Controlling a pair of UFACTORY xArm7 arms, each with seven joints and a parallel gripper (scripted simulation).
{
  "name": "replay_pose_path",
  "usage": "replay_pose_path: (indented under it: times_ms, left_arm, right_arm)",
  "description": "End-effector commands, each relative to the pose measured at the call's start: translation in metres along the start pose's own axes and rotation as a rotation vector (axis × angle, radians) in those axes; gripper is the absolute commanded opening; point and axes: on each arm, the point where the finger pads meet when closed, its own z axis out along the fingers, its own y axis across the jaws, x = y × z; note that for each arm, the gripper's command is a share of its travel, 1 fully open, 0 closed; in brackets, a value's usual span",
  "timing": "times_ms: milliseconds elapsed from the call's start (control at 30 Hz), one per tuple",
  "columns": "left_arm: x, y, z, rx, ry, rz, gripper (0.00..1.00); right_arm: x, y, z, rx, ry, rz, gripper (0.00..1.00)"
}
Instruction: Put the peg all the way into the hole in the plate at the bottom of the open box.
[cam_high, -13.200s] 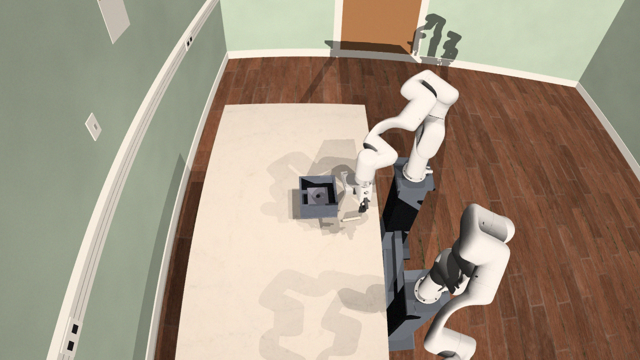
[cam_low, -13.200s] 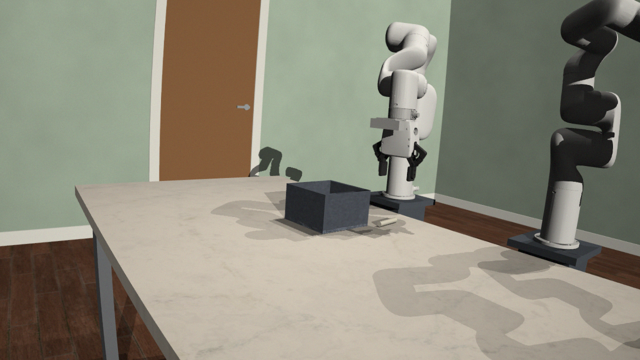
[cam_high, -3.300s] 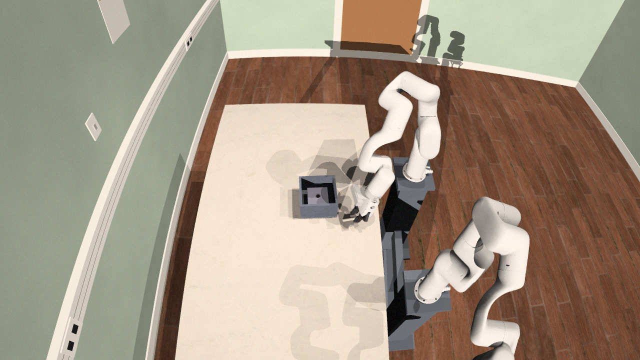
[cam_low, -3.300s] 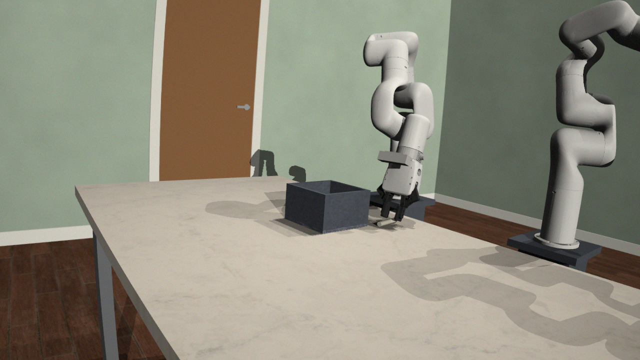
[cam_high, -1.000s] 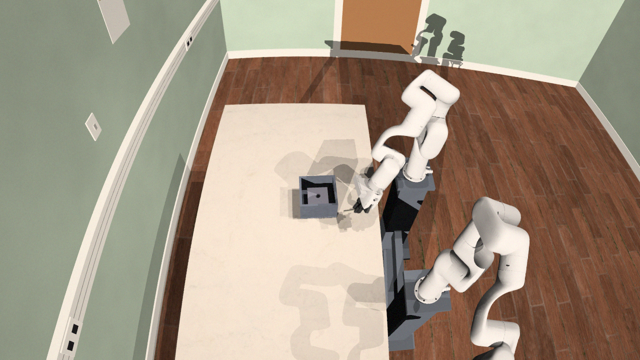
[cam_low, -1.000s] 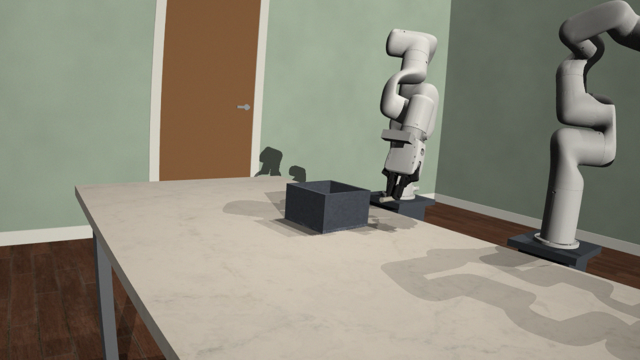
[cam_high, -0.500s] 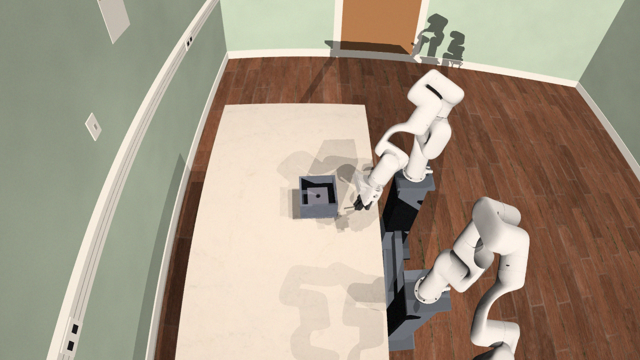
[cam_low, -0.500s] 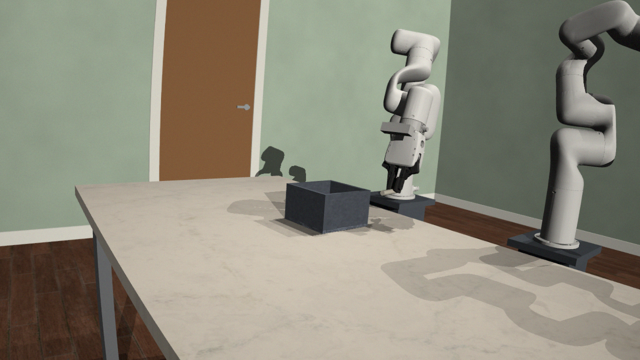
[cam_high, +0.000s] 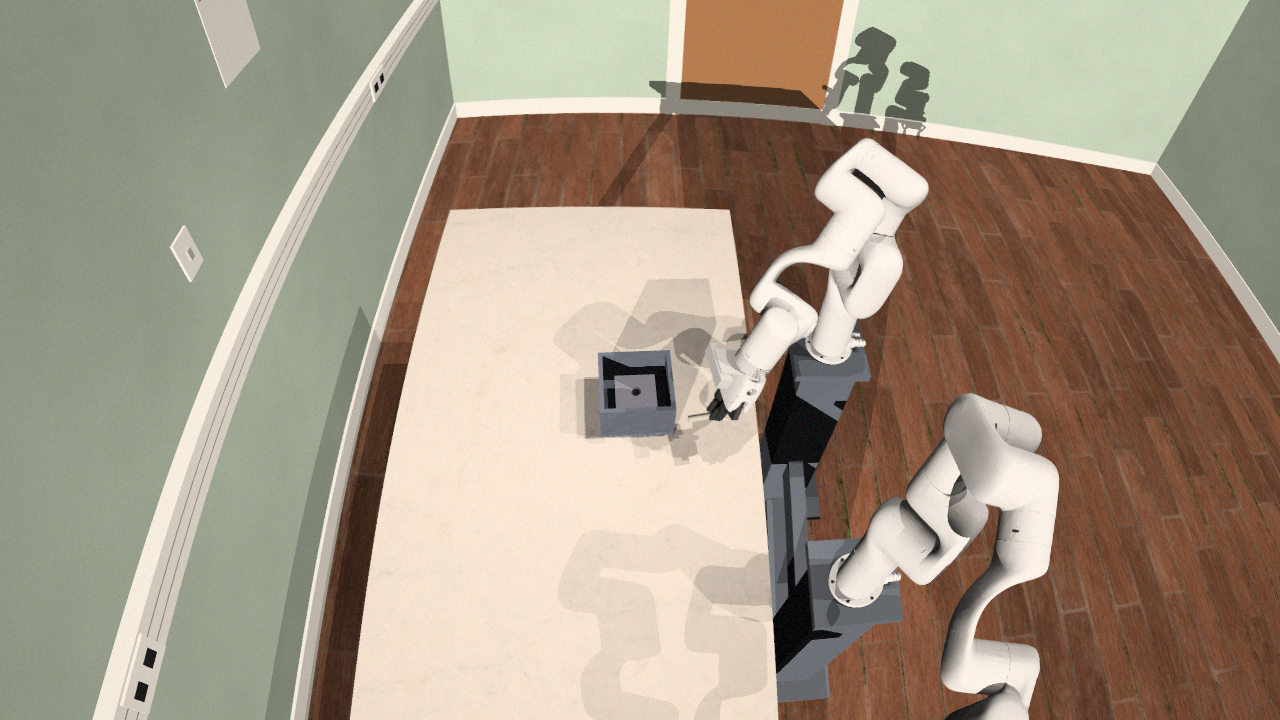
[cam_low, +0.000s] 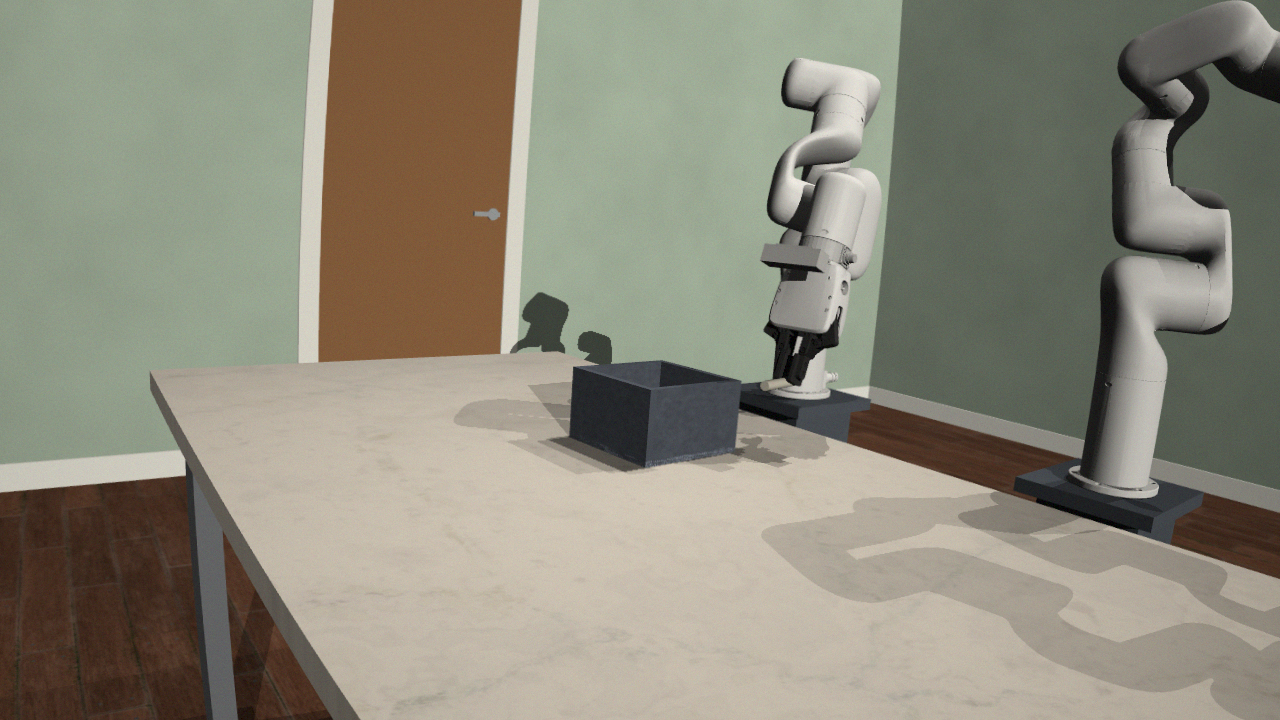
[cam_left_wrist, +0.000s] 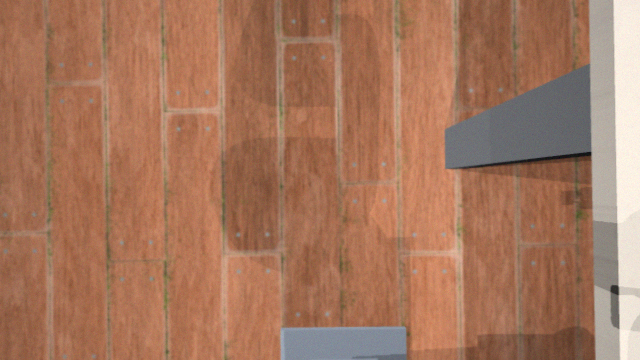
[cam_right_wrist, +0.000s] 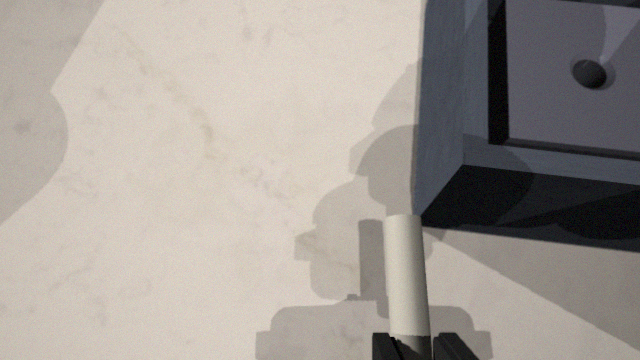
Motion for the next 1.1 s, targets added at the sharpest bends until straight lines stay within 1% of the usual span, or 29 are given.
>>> replay_pose_path:
  times_ms: [0, 500, 733, 967, 1033, 1067]
  left_arm:
    - [0.0012, 0.0002, -0.0017, -0.001, 0.004, 0.000, 1.00]
    - [0.0012, 0.0002, -0.0017, -0.001, 0.004, 0.000, 1.00]
    - [0.0012, 0.0002, -0.0017, -0.001, 0.004, 0.000, 1.00]
    - [0.0012, 0.0002, -0.0017, -0.001, 0.004, 0.000, 1.00]
    - [0.0012, 0.0002, -0.0017, -0.001, 0.004, 0.000, 1.00]
    - [0.0012, 0.0002, -0.0017, -0.001, 0.004, 0.000, 1.00]
  right_arm:
    - [0.0016, -0.0007, -0.0009, 0.001, 0.003, 0.004, 0.00]
    - [0.0015, -0.0007, -0.0009, -0.027, 0.003, 0.079, 0.00]
    - [0.0015, -0.0007, -0.0009, -0.062, 0.003, 0.176, 0.00]
    - [0.0014, -0.0008, -0.0008, -0.114, 0.002, 0.320, 0.00]
    - [0.0014, -0.0008, -0.0008, -0.114, 0.002, 0.320, 0.00]
    - [0.0014, -0.0008, -0.0008, -0.123, 0.002, 0.344, 0.00]
